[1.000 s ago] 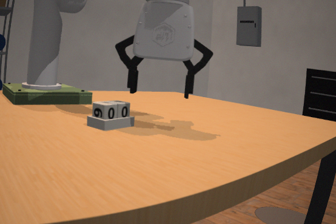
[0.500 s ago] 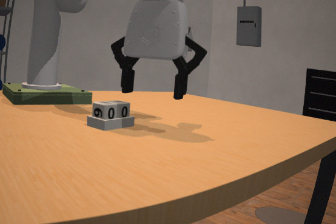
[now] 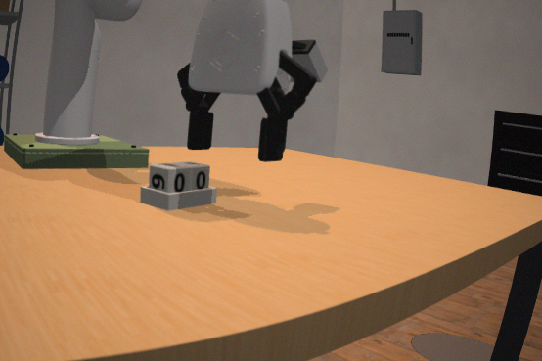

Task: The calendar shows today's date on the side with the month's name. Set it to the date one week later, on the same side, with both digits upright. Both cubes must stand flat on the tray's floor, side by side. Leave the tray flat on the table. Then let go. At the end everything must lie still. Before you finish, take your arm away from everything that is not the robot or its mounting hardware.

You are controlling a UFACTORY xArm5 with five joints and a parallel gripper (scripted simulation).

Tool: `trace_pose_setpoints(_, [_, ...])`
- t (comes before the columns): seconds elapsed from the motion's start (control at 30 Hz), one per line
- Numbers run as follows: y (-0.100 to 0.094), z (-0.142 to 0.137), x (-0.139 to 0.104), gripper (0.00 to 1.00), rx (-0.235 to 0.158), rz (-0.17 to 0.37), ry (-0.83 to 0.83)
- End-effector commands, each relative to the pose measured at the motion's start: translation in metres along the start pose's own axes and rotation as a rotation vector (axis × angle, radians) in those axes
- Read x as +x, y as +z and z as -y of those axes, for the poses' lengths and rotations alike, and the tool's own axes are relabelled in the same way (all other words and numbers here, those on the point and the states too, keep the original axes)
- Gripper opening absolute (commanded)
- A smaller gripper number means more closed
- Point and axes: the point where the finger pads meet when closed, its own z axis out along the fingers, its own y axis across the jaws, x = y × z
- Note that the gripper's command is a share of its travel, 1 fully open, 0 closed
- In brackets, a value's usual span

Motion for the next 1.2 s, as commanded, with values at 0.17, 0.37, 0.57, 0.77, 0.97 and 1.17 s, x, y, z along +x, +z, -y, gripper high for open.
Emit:
trace_pose_setpoints(0.17, [-0.001,-0.001,-0.017,1.00,-0.003,0.000,0.258])
trace_pose_setpoints(0.37, [-0.001,-0.001,-0.021,1.00,-0.003,0.000,0.268])
trace_pose_setpoints(0.57, [-0.001,-0.001,-0.029,1.00,-0.003,0.000,0.484])
trace_pose_setpoints(0.77, [-0.001,-0.001,-0.040,1.00,-0.003,0.000,0.521])
trace_pose_setpoints(0.97, [-0.001,-0.001,-0.046,1.00,-0.003,0.000,0.663])
trace_pose_setpoints(1.17, [-0.001,-0.001,-0.060,1.00,-0.003,0.000,0.782])
